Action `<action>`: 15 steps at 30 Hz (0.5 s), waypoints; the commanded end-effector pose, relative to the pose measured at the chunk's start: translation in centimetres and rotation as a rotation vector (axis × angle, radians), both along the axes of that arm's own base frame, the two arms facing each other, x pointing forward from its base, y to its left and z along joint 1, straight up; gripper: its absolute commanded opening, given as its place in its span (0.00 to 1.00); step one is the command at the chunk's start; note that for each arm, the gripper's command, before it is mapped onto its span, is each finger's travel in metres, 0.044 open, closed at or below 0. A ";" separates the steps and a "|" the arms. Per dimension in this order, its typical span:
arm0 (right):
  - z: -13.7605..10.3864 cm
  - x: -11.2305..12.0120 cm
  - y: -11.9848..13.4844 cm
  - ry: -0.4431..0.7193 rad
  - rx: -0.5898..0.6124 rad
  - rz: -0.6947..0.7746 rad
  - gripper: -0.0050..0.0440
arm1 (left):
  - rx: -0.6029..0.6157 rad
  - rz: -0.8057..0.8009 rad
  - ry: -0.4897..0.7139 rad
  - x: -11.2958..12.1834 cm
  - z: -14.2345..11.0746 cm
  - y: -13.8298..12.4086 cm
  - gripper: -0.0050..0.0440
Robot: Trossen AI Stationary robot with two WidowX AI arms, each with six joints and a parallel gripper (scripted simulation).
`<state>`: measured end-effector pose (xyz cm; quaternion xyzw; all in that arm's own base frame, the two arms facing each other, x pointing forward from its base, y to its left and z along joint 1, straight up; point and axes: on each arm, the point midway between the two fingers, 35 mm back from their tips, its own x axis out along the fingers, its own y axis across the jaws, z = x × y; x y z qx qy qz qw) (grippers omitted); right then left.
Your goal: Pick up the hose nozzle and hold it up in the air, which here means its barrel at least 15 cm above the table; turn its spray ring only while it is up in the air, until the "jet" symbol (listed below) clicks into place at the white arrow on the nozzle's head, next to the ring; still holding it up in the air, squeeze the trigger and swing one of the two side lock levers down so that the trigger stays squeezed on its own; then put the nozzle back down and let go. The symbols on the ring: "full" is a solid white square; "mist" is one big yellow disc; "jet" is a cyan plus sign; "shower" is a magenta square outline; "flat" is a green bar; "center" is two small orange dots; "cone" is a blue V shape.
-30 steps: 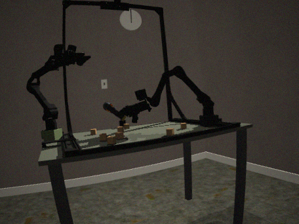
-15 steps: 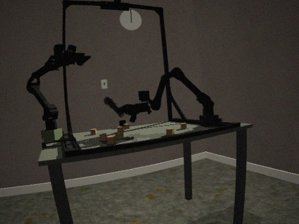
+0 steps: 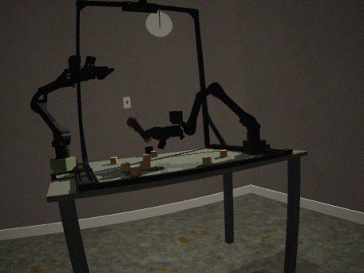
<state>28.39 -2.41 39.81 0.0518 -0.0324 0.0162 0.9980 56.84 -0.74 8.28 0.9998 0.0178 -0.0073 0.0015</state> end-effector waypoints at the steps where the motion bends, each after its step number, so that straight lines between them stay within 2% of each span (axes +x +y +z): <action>1: -1.0 0.9 0.8 0.015 0.056 0.021 0.92 | 0.003 0.003 -0.014 0.0 0.3 0.0 0.10; 15: -2.9 3.1 4.2 0.025 0.238 0.086 0.92 | 0.003 0.003 -0.014 0.0 0.3 0.0 0.10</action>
